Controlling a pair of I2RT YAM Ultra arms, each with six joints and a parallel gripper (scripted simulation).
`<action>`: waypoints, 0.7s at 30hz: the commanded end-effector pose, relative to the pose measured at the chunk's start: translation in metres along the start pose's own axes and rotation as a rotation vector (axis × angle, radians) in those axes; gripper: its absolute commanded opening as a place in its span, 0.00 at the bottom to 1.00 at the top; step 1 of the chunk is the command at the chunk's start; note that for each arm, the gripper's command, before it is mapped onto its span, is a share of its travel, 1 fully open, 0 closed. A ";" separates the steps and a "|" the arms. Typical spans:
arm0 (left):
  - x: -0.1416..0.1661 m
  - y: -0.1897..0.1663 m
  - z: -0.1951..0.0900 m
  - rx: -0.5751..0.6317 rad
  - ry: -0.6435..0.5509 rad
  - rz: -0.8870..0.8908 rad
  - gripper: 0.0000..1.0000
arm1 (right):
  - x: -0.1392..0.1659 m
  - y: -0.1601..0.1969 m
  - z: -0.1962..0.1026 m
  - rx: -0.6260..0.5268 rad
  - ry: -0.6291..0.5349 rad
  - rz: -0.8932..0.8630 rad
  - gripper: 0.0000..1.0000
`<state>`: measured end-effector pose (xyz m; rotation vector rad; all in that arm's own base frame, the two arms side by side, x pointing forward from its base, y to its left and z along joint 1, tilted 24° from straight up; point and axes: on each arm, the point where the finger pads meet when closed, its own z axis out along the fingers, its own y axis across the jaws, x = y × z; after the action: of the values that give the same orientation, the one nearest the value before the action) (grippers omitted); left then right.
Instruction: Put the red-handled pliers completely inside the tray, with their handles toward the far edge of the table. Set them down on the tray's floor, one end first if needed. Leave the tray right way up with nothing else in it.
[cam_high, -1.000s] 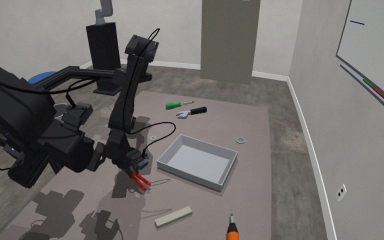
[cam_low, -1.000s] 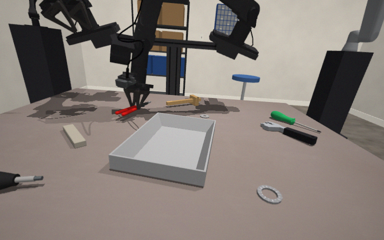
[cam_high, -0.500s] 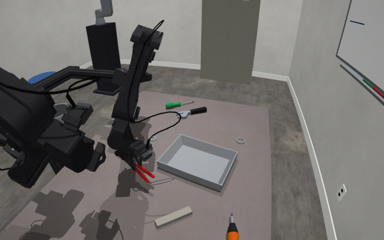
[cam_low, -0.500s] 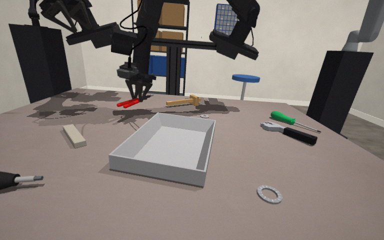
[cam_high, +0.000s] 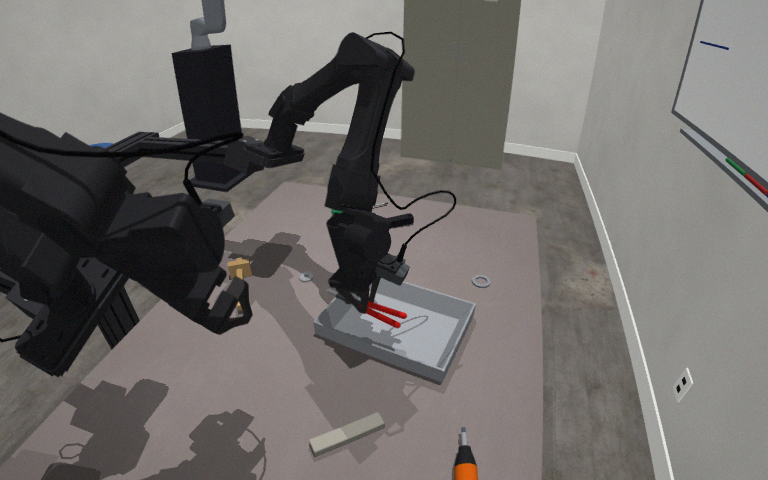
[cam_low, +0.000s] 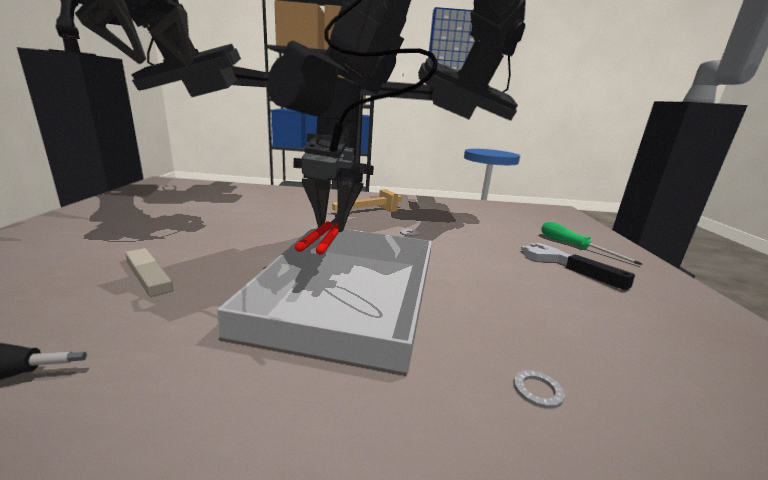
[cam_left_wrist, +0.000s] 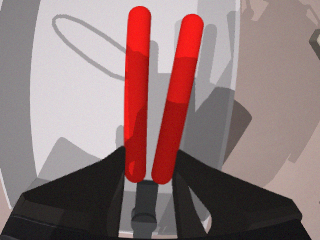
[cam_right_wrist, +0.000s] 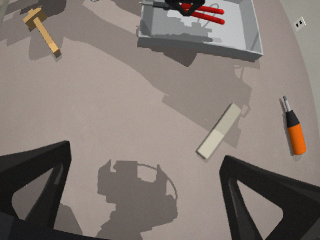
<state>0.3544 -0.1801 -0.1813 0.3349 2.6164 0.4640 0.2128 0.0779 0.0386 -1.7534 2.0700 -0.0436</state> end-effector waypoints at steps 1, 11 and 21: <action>-0.032 0.003 -0.013 0.060 -0.057 0.042 0.22 | -0.017 -0.017 0.016 0.137 0.027 0.117 1.00; -0.063 0.040 -0.008 0.046 -0.067 -0.025 0.22 | -0.075 -0.014 0.023 0.285 -0.118 0.248 1.00; -0.070 0.048 -0.007 0.040 -0.071 -0.041 0.22 | -0.124 0.007 0.025 0.359 -0.298 0.437 1.00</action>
<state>0.3993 -0.1381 -0.1539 0.2932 2.6231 0.4381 0.2177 0.1897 0.0448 -1.2620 2.0276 0.0078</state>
